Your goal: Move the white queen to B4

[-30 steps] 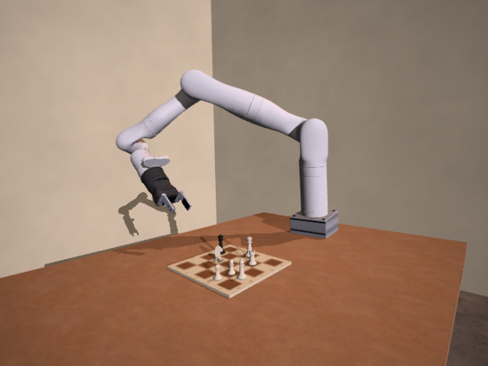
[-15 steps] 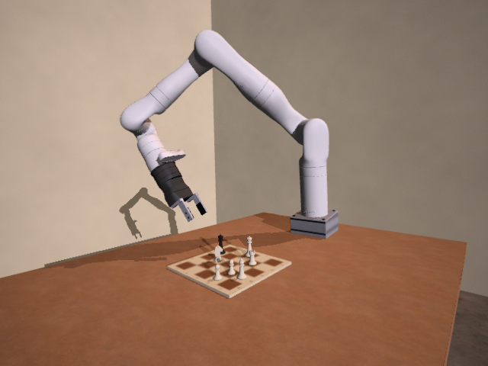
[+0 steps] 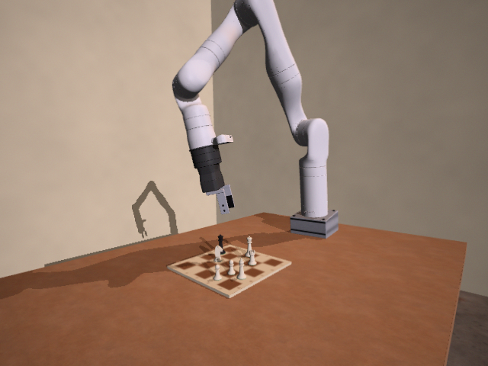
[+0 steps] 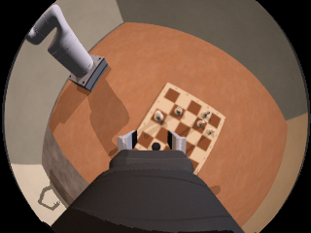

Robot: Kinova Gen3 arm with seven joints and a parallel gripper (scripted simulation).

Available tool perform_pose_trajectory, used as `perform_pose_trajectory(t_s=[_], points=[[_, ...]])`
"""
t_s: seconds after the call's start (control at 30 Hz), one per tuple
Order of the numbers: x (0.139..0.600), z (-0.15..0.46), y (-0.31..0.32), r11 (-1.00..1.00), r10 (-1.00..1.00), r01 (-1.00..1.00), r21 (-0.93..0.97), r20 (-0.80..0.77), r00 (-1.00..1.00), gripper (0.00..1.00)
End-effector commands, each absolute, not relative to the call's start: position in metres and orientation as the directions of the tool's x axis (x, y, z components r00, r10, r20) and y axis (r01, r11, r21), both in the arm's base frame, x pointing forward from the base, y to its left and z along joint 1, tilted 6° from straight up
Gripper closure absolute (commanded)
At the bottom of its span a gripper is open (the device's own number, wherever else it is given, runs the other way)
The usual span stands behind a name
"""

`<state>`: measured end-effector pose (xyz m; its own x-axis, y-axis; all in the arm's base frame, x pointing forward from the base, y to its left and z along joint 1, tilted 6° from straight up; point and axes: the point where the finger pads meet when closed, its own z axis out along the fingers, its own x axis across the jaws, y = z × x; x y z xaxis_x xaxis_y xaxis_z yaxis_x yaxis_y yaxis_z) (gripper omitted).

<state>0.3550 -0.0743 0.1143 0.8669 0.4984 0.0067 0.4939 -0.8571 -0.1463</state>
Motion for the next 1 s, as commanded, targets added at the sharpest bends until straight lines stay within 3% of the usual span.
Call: perform_pose_trajectory(t_s=[0.0, 0.4, 0.97], points=[[0.346, 0.135, -0.048, -0.811, 0.579, 0.58, -0.072, 0.042, 0.814, 0.0], [0.326, 0.141, -0.023, -0.721, 0.693, 0.691, 0.058, 0.078, 0.717, 0.0], [0.324, 0.141, -0.021, -0.712, 0.702, 0.698, 0.068, 0.081, 0.708, 0.0]])
